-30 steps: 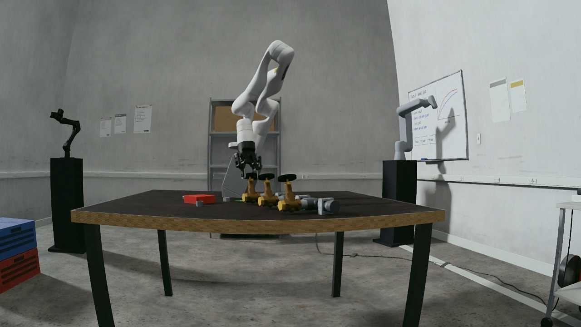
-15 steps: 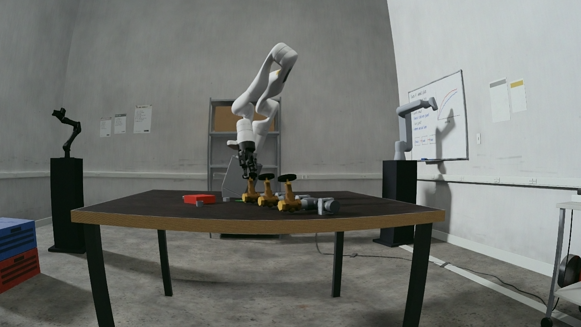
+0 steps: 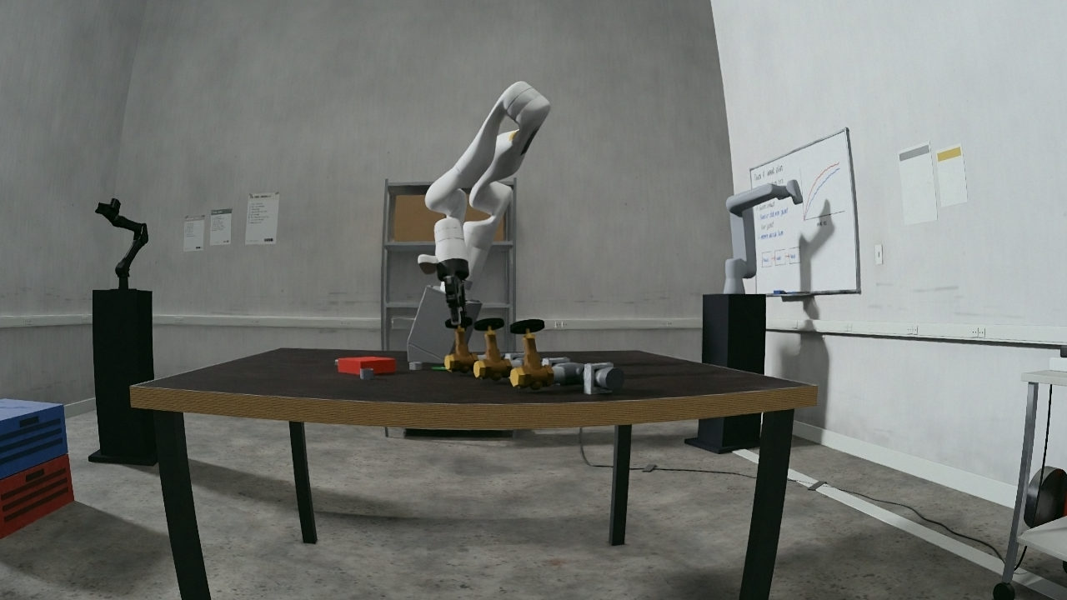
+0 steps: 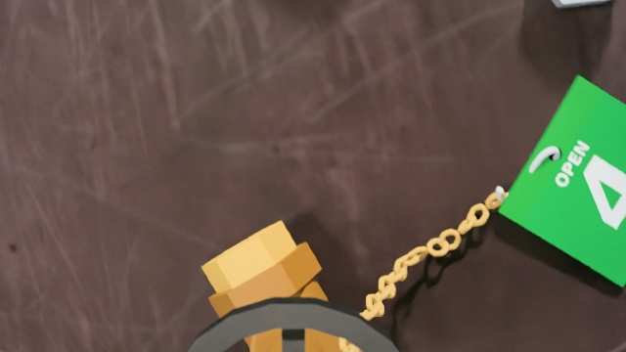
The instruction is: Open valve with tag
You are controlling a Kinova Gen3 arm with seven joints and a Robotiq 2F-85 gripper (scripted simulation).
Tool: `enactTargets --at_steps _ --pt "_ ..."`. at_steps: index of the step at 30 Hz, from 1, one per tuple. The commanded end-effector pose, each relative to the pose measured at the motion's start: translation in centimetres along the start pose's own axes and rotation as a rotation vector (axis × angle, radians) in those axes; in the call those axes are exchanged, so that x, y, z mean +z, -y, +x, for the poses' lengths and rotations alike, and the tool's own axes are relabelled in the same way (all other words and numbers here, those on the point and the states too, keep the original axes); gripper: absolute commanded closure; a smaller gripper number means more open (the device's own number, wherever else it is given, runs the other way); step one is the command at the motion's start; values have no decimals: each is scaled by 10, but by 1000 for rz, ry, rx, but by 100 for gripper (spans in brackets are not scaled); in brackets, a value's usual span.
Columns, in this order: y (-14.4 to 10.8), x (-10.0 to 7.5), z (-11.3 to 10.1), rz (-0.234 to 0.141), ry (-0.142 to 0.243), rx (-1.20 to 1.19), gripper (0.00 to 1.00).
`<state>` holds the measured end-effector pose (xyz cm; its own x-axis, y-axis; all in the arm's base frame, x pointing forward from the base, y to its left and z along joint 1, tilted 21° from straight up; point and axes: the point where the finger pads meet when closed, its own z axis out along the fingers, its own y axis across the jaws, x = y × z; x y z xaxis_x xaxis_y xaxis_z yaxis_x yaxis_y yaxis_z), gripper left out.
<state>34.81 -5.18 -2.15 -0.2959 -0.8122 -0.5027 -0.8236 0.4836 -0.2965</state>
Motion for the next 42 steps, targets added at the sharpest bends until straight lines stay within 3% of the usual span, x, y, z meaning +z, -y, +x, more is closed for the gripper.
enactTargets --at_steps 1,22,23,42 --pt "1 0 0 2 0 -31 32" --pt "1 0 0 2 0 -98 32" --pt "1 0 0 2 0 -98 0" --pt "1 0 0 2 0 -98 0"
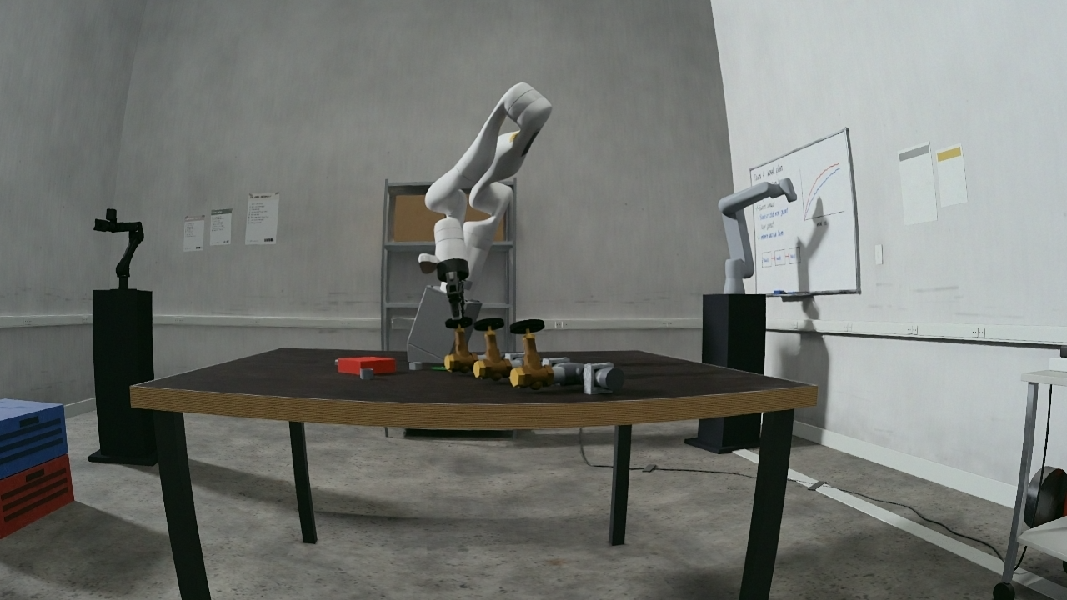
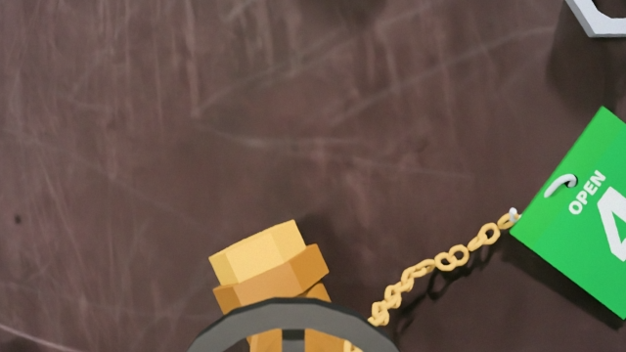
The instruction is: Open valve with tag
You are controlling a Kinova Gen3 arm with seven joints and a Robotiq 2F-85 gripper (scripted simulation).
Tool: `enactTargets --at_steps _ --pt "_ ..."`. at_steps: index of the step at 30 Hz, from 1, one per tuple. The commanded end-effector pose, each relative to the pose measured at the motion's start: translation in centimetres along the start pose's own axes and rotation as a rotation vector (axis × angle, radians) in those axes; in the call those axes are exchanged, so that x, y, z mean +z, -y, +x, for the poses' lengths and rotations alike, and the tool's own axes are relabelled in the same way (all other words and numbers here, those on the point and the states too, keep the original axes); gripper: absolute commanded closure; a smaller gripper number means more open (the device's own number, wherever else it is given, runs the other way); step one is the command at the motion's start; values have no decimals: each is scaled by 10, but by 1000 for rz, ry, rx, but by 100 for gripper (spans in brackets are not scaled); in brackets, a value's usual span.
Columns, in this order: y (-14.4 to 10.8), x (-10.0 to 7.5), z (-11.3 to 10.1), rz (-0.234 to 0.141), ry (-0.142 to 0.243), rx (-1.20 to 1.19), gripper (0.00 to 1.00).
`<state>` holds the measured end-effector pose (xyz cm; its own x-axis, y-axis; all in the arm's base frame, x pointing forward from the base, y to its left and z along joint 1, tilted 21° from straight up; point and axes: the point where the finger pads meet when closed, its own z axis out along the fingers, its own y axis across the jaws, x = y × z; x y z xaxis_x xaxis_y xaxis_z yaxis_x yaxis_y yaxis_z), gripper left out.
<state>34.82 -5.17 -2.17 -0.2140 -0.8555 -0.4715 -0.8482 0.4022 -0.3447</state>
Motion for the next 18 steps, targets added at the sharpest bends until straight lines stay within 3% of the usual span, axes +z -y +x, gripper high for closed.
enactTargets --at_steps 1,18 --pt "1 0 0 1 0 0 0" --pt "1 0 0 1 0 23 0"
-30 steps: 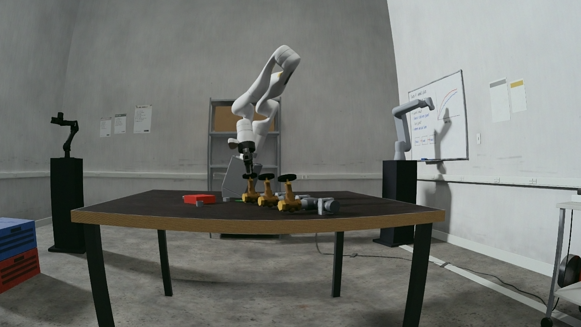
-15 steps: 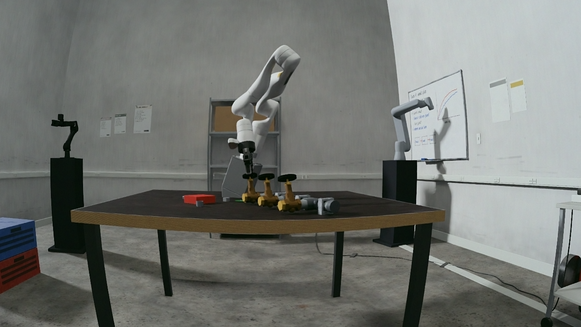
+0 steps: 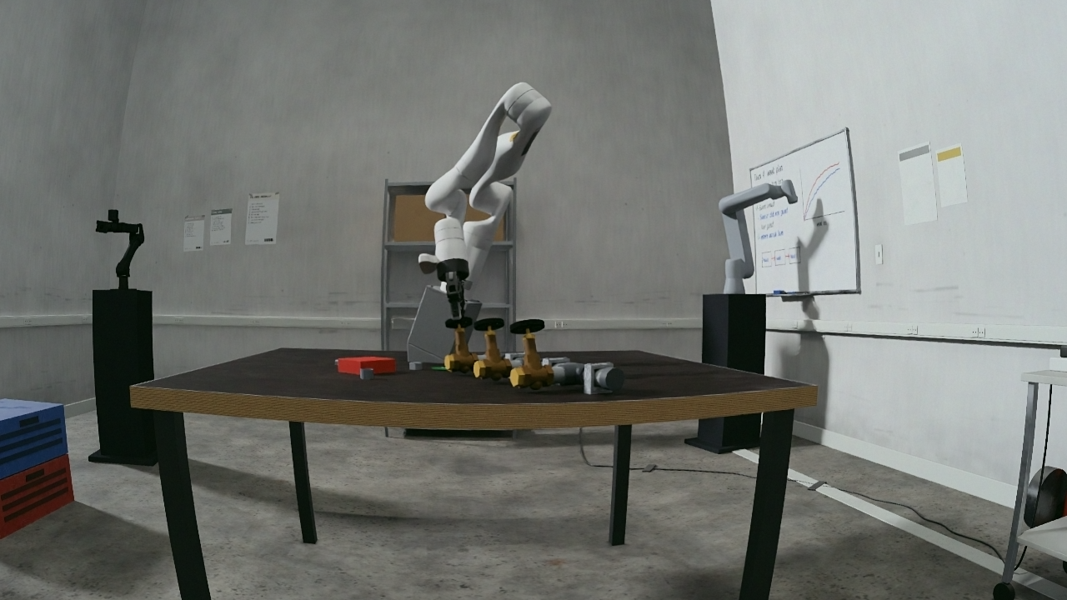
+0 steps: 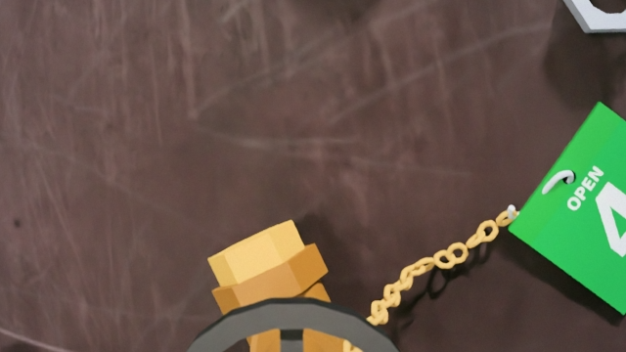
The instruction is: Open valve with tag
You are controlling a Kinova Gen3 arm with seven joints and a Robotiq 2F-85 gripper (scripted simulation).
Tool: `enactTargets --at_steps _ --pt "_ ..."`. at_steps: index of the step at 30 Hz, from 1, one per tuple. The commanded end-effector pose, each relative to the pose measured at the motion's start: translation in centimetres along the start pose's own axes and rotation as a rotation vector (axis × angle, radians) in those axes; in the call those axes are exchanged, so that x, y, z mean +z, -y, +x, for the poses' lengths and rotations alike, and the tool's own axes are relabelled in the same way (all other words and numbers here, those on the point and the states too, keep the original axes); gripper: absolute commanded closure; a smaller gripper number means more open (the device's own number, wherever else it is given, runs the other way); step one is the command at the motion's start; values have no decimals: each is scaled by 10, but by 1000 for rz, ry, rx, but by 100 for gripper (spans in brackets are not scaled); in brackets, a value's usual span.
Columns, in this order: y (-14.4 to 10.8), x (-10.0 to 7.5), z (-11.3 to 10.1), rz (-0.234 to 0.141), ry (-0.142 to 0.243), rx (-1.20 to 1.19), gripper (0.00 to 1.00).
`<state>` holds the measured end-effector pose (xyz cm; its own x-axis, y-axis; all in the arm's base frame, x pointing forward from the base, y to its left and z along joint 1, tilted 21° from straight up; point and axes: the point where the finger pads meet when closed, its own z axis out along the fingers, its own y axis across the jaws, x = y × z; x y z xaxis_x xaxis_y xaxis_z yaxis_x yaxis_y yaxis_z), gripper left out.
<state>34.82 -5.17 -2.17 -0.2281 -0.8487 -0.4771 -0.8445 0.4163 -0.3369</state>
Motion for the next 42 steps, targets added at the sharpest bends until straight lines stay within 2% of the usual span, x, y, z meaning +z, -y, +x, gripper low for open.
enactTargets --at_steps 1,22,42 --pt "1 0 0 1 0 12 0" --pt "1 0 0 1 0 233 0" --pt "1 0 0 1 0 747 0"
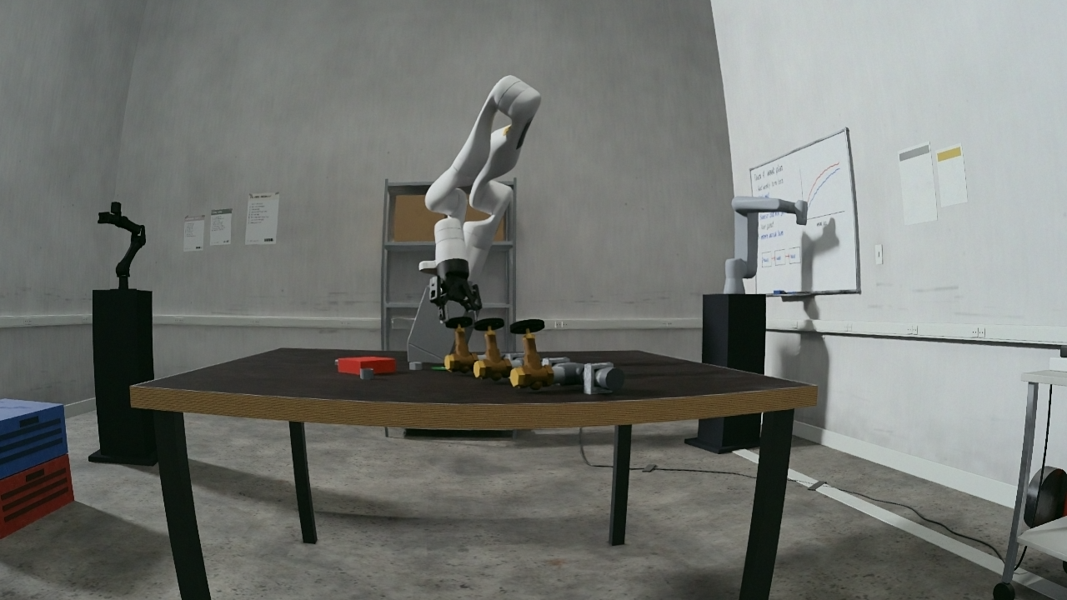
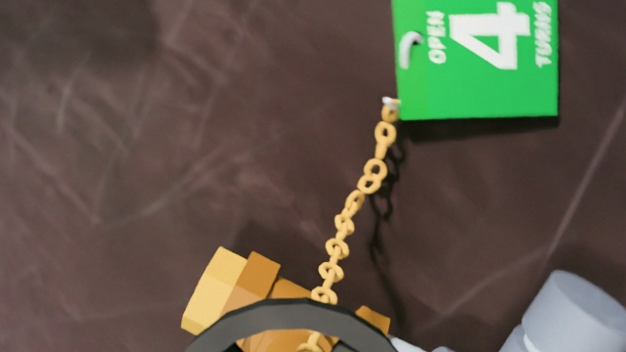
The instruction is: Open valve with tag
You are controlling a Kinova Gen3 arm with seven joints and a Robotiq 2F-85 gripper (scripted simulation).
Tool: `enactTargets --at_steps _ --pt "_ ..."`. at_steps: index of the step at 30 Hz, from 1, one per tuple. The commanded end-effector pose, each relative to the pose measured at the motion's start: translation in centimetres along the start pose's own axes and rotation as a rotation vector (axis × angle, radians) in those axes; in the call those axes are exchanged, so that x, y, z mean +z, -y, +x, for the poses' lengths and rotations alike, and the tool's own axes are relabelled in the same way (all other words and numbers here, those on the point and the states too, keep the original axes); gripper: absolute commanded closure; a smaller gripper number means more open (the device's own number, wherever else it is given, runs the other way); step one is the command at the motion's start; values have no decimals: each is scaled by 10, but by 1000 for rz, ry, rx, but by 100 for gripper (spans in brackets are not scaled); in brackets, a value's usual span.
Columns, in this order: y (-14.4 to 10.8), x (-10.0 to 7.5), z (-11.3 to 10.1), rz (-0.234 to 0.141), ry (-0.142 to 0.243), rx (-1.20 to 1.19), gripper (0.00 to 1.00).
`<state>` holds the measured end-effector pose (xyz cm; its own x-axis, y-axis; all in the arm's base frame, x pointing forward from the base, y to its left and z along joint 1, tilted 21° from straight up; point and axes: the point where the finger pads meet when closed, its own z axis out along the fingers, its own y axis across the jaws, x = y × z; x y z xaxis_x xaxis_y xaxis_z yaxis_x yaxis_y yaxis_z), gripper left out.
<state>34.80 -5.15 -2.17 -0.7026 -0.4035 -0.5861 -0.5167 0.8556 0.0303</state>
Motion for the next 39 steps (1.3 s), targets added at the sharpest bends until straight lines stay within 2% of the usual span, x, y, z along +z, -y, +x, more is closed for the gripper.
enactTargets --at_steps 1,39 --pt "1 0 0 -3 -3 110 0" --pt "1 0 0 0 -5 1468 0"
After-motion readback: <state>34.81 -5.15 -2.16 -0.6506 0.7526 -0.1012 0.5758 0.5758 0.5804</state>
